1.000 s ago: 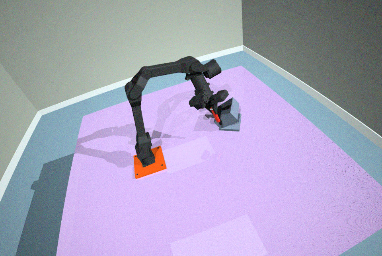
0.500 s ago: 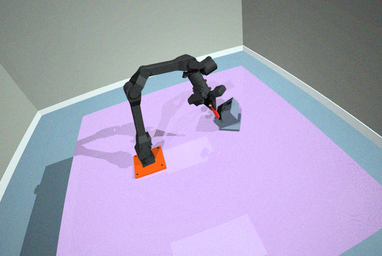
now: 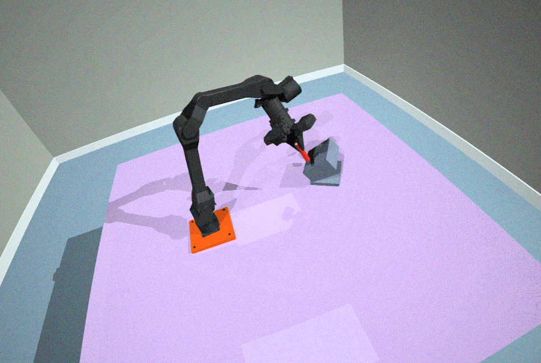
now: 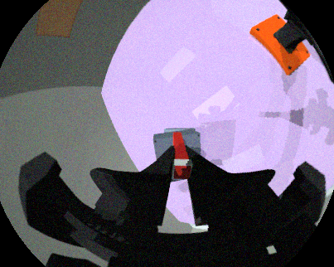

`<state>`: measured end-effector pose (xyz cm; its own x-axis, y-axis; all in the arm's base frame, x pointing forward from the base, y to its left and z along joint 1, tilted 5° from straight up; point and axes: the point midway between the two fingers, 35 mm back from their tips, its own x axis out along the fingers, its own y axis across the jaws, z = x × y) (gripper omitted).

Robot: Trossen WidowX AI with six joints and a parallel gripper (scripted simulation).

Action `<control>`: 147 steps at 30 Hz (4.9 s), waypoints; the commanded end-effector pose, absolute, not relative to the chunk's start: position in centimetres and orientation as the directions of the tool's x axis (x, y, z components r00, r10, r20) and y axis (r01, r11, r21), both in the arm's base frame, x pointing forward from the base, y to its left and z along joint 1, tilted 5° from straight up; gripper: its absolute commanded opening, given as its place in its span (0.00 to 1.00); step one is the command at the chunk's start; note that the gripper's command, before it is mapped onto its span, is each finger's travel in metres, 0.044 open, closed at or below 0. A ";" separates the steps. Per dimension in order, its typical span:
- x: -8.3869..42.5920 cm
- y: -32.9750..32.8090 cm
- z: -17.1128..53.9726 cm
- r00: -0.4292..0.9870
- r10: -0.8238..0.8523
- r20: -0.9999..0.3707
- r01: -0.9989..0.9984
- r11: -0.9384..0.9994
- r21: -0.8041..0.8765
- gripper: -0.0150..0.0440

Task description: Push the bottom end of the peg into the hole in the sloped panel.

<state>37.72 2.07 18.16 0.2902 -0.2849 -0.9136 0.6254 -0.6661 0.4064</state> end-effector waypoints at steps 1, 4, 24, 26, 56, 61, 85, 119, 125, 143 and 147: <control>37.9 2.8 18.4 0.310 -0.290 -0.905 0.627 -0.654 0.424 0.25; 37.9 3.3 18.6 0.321 -0.292 -0.901 0.629 -0.645 0.433 0.25; 38.0 6.4 19.7 0.396 -0.299 -0.868 0.638 -0.590 0.494 0.25; 38.0 6.7 19.8 0.403 -0.299 -0.865 0.639 -0.585 0.500 0.25; 39.4 8.9 18.5 0.475 -0.294 -0.829 0.637 -0.535 0.555 0.25; 39.9 8.8 17.7 0.481 -0.293 -0.826 0.637 -0.531 0.559 0.25; 41.1 8.4 15.8 0.493 -0.292 -0.820 0.639 -0.518 0.569 0.25; 41.7 8.1 15.1 0.500 -0.293 -0.815 0.632 -0.520 0.574 0.25; 41.5 8.1 15.0 0.499 -0.293 -0.815 0.632 -0.520 0.574 0.25; 41.7 7.8 14.3 0.500 -0.293 -0.815 0.632 -0.520 0.574 0.25; 41.8 7.8 14.2 0.500 -0.293 -0.815 0.632 -0.520 0.575 0.25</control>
